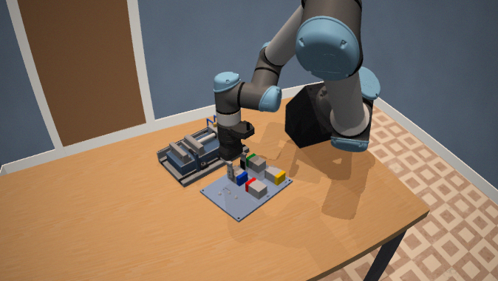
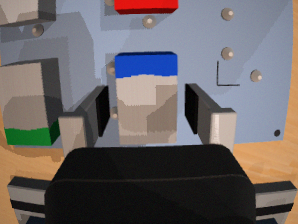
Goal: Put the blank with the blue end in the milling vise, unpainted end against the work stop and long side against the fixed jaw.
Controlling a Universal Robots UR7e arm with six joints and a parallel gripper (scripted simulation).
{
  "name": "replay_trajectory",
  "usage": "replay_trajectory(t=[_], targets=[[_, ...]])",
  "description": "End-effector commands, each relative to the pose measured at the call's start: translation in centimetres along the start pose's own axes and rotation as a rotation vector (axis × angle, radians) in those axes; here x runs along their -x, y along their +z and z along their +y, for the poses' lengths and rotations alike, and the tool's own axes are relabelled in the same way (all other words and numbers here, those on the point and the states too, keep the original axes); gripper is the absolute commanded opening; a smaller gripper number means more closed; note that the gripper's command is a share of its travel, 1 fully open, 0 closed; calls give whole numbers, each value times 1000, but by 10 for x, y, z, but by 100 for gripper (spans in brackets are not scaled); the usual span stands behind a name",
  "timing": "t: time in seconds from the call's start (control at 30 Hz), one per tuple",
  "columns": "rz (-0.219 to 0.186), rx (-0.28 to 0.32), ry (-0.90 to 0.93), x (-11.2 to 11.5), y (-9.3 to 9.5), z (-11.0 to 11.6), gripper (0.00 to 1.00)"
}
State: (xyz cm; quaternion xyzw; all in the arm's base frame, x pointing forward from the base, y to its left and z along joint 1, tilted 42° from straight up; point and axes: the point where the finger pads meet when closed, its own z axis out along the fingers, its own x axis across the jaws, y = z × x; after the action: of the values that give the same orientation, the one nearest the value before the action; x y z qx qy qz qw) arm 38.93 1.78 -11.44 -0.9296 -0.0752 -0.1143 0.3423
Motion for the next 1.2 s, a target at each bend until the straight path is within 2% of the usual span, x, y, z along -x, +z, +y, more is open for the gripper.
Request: replay_trajectory(t=[0.0, 0.47, 0.63, 1.17], targets=[[1, 1, 0, 0, 3, 0, 100], [1, 1, 0, 0, 6, 0, 100], [1, 1, 0, 0, 0, 0, 100], [1, 1, 0, 0, -3, 0, 100]])
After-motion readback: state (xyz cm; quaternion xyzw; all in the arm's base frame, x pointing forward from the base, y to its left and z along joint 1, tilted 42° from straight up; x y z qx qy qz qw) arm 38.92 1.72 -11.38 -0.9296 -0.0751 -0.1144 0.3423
